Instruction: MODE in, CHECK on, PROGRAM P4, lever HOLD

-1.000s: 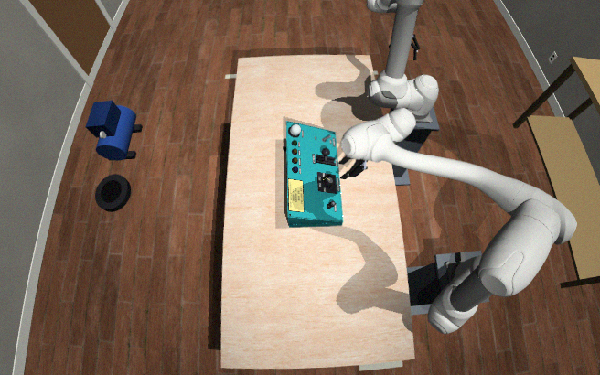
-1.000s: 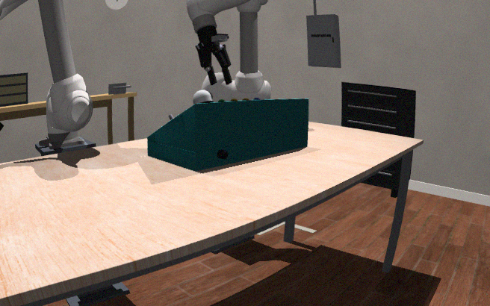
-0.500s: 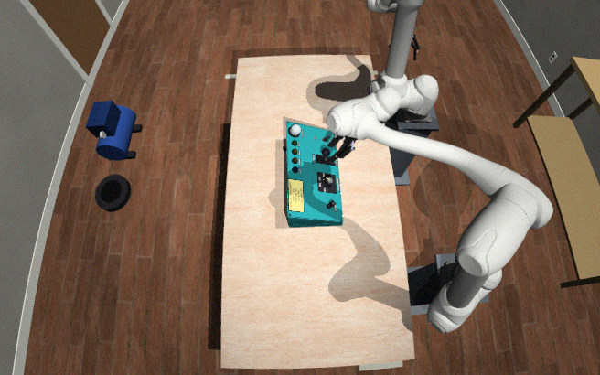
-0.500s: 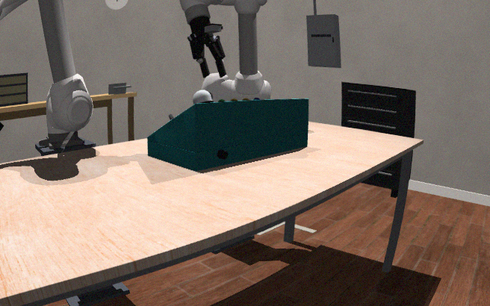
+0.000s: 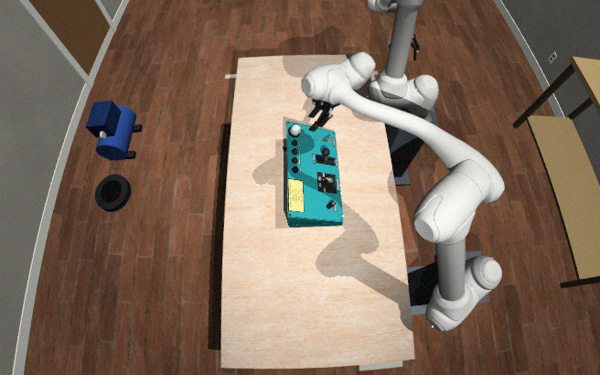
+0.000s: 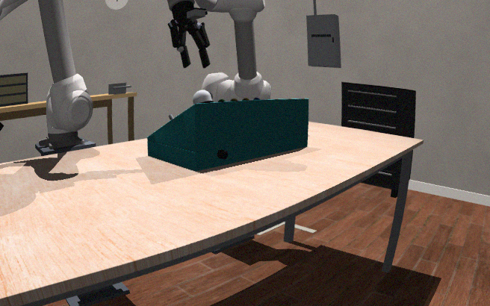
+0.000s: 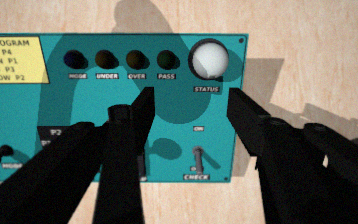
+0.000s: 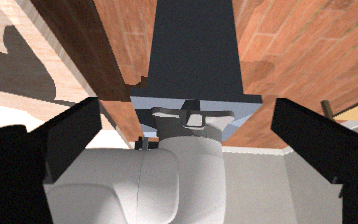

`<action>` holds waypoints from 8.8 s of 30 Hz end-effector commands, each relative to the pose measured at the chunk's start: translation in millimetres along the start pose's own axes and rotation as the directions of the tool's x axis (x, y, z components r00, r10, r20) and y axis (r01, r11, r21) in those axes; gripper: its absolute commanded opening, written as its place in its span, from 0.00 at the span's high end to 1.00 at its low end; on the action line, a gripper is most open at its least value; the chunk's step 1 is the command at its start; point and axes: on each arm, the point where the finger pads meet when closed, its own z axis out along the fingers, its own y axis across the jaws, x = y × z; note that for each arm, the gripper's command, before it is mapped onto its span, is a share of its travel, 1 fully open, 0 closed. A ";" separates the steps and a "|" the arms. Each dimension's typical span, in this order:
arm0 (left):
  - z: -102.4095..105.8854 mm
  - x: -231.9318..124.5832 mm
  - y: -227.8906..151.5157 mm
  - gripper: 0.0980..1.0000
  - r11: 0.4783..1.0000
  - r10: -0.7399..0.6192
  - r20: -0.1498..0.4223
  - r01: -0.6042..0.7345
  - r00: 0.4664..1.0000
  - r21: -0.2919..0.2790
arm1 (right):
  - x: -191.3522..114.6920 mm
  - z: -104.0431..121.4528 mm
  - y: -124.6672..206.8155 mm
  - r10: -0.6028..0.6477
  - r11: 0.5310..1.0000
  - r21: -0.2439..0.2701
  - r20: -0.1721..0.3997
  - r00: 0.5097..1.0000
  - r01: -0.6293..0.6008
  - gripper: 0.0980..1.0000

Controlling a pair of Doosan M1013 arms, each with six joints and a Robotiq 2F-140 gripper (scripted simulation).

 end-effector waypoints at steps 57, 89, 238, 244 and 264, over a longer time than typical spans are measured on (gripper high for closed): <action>31.3 25.7 34.7 0.00 1.000 0.000 0.011 0.000 1.000 0.013 | 0.0 -0.5 -0.1 0.000 1.000 0.000 -0.001 1.000 0.000 0.00; 31.3 25.7 34.6 0.00 1.000 0.000 0.011 0.000 1.000 0.013 | 0.0 -0.5 -0.1 0.000 1.000 0.000 -0.001 1.000 0.000 0.00; 5.6 -138.6 -214.5 0.56 1.000 0.000 0.012 -0.001 1.000 0.014 | 0.0 -0.5 -0.1 0.000 1.000 0.000 -0.001 1.000 0.000 0.00; 14.6 -138.8 -214.6 0.56 1.000 0.000 0.012 -0.001 1.000 0.014 | 0.0 -0.5 -0.1 0.000 1.000 0.000 -0.001 1.000 0.000 0.00; 76.0 -139.5 -215.5 0.56 1.000 0.000 0.012 -0.001 1.000 0.014 | 0.0 -0.5 -0.1 0.000 1.000 0.000 -0.001 1.000 0.000 0.00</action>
